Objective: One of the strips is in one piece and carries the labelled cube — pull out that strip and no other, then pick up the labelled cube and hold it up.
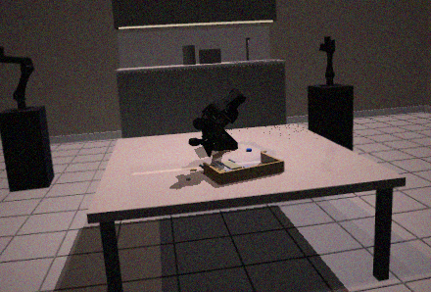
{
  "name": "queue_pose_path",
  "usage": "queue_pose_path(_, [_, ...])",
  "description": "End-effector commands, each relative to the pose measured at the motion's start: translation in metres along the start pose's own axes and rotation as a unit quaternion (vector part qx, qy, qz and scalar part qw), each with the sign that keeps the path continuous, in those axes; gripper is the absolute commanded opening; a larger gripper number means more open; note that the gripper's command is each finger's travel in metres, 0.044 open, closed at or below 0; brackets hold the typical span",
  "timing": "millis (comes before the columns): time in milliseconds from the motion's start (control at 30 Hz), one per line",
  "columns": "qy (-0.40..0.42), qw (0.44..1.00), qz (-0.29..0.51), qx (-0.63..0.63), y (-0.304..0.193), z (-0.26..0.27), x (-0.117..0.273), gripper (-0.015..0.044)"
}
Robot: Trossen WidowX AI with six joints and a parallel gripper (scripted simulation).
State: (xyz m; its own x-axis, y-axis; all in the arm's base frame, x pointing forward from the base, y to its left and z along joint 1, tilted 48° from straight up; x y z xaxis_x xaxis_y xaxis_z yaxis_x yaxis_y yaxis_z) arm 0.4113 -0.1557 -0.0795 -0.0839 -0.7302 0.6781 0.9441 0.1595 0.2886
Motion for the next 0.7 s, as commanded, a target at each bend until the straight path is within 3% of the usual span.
queue_pose_path(0, [0.001, 1.000, -0.001, -0.003, 0.000, 0.000, -0.007, 0.0000])
queue_pose_path(667, [0.003, 1.000, -0.002, -0.003, -0.001, 0.004, -0.040, 0.0000])
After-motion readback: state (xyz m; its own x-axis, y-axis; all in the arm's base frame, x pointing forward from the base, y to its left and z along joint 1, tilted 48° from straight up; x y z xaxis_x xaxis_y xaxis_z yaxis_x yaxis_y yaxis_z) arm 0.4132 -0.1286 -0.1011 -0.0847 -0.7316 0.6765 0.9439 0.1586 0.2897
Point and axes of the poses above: the point midway between the two fingers, 35 mm back from their tips, its own x axis back along the fingers, its own z axis across the jaws, y = z × x, the point moved 6 cm from there along x, back along the fingers, and after that the axes turned 8 degrees about x, right-handed, at the moved point
